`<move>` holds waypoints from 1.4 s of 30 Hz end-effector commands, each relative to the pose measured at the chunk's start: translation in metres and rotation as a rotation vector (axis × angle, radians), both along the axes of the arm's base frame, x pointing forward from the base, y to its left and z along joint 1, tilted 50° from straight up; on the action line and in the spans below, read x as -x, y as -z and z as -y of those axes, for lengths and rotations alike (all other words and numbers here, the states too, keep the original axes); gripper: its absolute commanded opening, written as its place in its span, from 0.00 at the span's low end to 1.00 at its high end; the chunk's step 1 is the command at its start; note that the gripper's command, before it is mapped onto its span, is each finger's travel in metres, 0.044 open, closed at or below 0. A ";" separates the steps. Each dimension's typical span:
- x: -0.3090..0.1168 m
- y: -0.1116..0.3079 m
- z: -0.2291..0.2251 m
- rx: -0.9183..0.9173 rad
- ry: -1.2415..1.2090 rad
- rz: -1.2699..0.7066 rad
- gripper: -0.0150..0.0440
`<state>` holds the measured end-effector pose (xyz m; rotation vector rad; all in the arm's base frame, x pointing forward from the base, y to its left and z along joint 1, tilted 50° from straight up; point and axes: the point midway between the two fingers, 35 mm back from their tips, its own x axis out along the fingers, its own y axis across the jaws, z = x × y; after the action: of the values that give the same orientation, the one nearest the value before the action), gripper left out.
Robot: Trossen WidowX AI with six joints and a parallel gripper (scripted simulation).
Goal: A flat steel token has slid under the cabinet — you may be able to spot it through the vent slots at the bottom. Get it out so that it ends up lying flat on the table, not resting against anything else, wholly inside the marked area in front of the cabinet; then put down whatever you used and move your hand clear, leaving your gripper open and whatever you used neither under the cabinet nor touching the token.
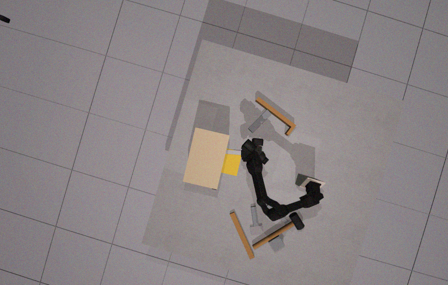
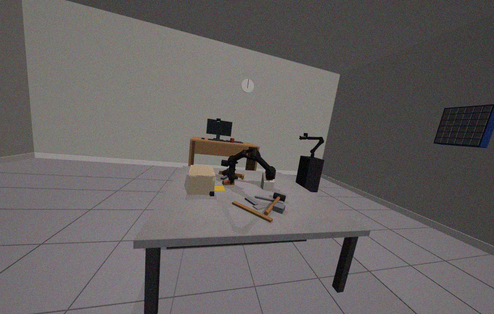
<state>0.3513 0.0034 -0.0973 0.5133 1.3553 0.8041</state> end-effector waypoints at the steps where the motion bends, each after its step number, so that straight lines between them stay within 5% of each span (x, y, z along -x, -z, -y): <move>1: -0.007 0.000 0.001 0.003 0.004 0.000 0.25; 42: -0.047 -0.005 -0.003 0.002 0.004 0.002 0.25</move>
<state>0.3924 0.0069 -0.0915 0.5124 1.3542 0.8050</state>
